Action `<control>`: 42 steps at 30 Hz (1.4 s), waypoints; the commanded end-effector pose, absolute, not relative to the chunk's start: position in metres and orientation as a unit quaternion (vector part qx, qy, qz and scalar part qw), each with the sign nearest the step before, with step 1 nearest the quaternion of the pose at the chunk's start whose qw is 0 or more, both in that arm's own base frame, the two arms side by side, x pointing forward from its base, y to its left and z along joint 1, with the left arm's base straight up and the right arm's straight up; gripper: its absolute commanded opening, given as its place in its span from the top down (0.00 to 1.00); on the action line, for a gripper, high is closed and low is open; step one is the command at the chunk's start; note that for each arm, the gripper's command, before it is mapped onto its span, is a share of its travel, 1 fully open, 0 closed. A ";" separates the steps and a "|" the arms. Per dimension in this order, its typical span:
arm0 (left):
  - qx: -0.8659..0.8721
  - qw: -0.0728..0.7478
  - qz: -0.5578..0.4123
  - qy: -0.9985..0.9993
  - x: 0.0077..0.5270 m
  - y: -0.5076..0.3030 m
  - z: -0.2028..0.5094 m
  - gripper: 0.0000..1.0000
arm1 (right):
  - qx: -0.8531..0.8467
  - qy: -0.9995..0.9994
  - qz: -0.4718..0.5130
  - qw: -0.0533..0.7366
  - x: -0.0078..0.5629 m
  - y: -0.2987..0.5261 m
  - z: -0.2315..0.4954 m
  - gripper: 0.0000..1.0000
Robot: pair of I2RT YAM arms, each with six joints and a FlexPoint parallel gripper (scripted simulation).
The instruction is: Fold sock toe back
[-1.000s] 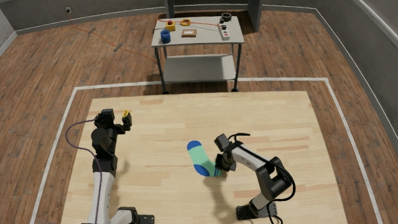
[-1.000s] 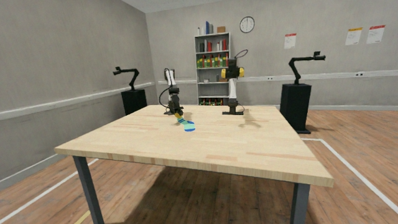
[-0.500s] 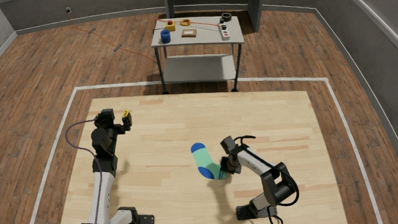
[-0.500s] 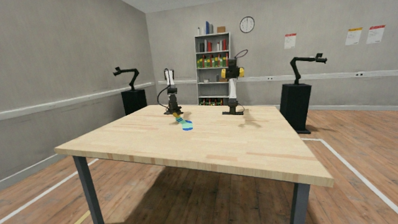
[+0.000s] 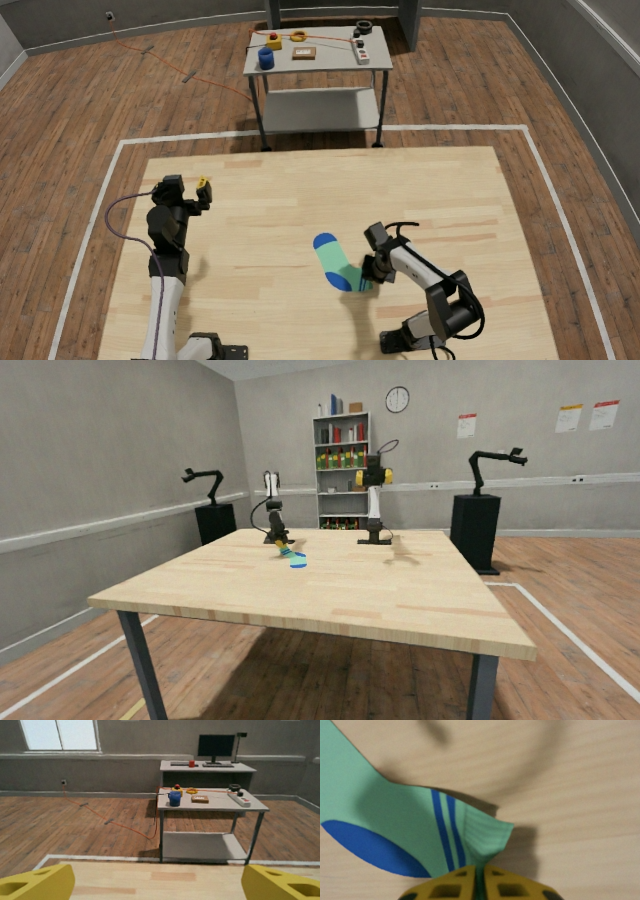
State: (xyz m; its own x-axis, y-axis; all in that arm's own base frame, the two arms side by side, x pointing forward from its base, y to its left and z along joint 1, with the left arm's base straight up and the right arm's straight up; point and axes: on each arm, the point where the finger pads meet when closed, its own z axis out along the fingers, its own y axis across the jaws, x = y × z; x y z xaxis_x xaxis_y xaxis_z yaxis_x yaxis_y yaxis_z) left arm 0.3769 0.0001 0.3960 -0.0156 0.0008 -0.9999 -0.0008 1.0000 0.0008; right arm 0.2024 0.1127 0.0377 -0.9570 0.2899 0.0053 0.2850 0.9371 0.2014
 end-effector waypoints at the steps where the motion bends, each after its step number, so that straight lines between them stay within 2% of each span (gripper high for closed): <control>1: 0.000 0.707 0.000 0.707 0.375 0.000 0.402 0.00 | 0.143 0.985 0.097 0.003 0.196 0.108 0.032 0.95; 42: 0.000 0.707 0.000 0.707 0.375 0.000 0.402 0.00 | 0.133 0.986 0.103 0.002 0.153 0.052 0.035 0.95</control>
State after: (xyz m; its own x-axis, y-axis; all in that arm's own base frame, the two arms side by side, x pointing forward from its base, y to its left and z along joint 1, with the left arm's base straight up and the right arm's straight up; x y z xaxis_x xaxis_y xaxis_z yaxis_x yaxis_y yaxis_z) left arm 0.3769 0.0001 0.3960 -0.0156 0.0008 -0.9999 -0.0008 1.0000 0.0008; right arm 0.1657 0.0570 0.0375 -0.9579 0.2872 0.0022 0.2816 0.9374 0.2047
